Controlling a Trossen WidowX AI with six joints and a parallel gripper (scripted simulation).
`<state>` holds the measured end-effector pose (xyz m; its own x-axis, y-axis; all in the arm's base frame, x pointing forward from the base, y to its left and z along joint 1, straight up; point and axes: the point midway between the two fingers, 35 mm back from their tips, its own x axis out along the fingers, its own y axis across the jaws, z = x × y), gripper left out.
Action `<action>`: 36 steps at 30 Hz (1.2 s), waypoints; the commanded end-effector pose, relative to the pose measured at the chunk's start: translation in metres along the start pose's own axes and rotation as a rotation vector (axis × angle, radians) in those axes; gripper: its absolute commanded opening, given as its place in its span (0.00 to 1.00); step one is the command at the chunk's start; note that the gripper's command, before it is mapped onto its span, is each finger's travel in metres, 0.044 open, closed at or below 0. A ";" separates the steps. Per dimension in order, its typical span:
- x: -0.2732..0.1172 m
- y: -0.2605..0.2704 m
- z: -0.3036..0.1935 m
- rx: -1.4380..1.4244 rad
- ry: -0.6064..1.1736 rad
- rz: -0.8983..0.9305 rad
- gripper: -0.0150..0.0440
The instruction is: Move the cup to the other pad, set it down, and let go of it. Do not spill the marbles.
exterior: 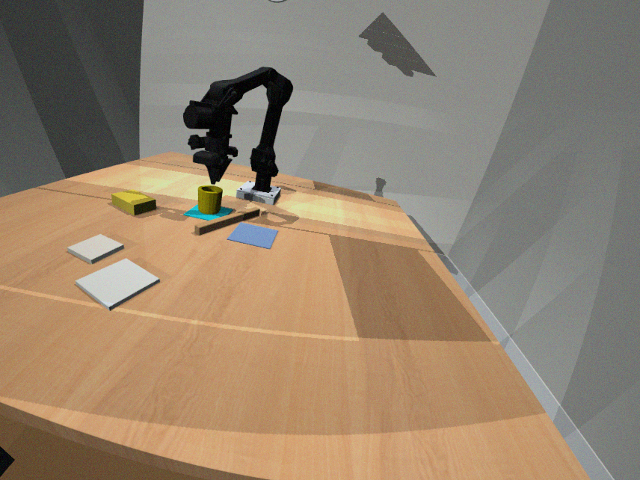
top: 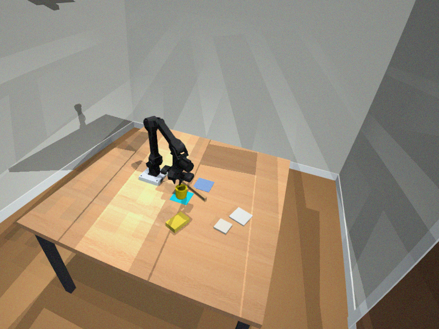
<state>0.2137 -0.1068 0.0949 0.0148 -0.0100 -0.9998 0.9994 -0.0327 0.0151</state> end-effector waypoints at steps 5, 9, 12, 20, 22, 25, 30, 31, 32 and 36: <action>-0.004 -0.001 0.000 0.000 -0.001 0.001 0.55; -0.004 -0.001 0.000 0.000 -0.001 0.001 0.72; -0.004 -0.001 0.000 0.000 -0.001 0.001 0.86; -0.022 0.000 0.000 -0.002 -0.001 0.004 1.00; -0.029 0.000 0.000 -0.003 -0.001 0.005 1.00; -0.039 0.000 0.000 -0.004 -0.002 0.006 1.00; -0.055 -0.001 0.000 -0.005 -0.002 0.009 1.00; -0.058 -0.001 0.000 -0.005 -0.002 0.009 1.00; -0.061 -0.001 0.000 -0.006 -0.002 0.009 1.00; -0.069 -0.002 0.000 -0.006 -0.002 0.010 1.00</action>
<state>0.2110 -0.1066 0.1557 0.0174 -0.0114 -0.9998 0.9993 -0.0326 0.0177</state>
